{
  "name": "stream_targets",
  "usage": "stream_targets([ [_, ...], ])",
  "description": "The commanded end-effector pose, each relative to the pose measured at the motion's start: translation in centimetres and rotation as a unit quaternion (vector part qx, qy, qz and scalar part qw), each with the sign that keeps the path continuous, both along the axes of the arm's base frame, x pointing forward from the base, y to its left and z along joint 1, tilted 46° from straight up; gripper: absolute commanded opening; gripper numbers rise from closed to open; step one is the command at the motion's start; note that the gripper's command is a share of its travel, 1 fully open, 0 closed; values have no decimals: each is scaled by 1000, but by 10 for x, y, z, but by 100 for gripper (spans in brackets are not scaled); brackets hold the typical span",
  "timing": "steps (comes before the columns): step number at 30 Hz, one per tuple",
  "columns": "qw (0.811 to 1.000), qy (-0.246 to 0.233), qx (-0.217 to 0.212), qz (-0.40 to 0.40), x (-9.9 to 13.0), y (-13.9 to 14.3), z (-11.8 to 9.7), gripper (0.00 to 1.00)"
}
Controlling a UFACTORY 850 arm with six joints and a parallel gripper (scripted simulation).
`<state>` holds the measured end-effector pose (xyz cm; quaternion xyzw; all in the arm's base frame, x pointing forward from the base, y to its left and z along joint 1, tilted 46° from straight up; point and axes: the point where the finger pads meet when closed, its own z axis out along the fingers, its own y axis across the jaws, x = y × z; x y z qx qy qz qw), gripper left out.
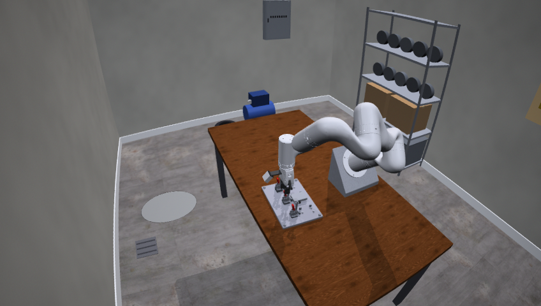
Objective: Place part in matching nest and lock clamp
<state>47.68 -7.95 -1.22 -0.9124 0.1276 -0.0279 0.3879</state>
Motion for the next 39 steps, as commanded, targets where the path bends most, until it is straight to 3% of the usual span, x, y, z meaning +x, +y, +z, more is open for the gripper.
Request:
stream_targets([
  [1,1000,-1,0,0,1,-1,0,47],
  [13,1000,-1,0,0,1,0,-1,47],
  [30,1000,-1,0,0,6,23,-23,47],
  [39,1000,-1,0,0,7,24,-25,47],
])
